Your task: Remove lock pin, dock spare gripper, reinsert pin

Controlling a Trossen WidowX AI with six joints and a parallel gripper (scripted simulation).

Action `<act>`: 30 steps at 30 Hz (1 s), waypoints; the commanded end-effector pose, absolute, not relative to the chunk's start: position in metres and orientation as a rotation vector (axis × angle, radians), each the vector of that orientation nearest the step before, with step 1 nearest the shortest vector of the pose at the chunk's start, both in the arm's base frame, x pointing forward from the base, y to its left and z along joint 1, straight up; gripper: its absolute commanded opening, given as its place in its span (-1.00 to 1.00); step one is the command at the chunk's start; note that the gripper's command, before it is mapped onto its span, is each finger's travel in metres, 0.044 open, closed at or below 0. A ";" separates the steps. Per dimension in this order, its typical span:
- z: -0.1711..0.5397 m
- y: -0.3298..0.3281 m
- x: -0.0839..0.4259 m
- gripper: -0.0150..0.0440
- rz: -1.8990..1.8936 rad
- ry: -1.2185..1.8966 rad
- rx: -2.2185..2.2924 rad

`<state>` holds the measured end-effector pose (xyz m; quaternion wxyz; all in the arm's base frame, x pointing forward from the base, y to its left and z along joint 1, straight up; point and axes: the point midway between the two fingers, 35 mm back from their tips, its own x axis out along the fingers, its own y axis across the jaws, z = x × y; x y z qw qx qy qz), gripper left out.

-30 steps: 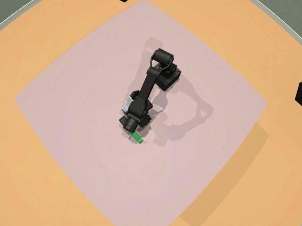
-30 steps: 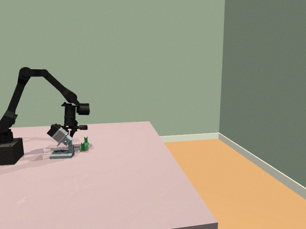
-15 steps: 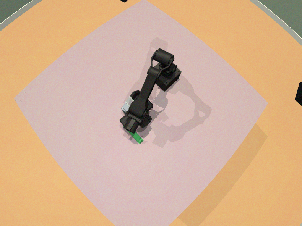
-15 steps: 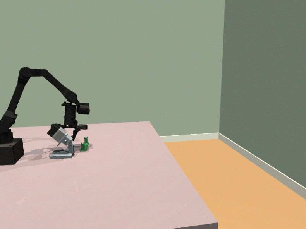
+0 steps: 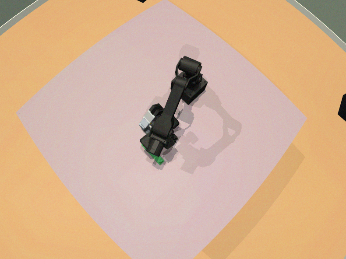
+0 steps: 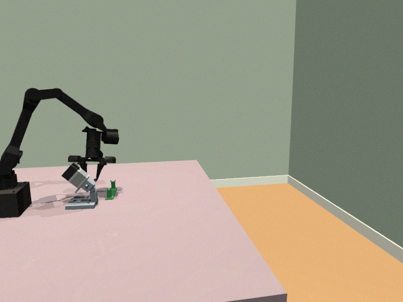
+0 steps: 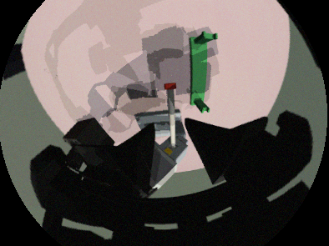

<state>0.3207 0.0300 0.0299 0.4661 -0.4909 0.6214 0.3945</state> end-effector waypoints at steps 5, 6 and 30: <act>0.046 0.042 0.323 0.19 0.969 1.526 -1.207; 0.048 0.044 0.324 0.19 0.969 1.526 -1.208; 0.075 0.061 0.329 0.99 0.966 1.519 -1.224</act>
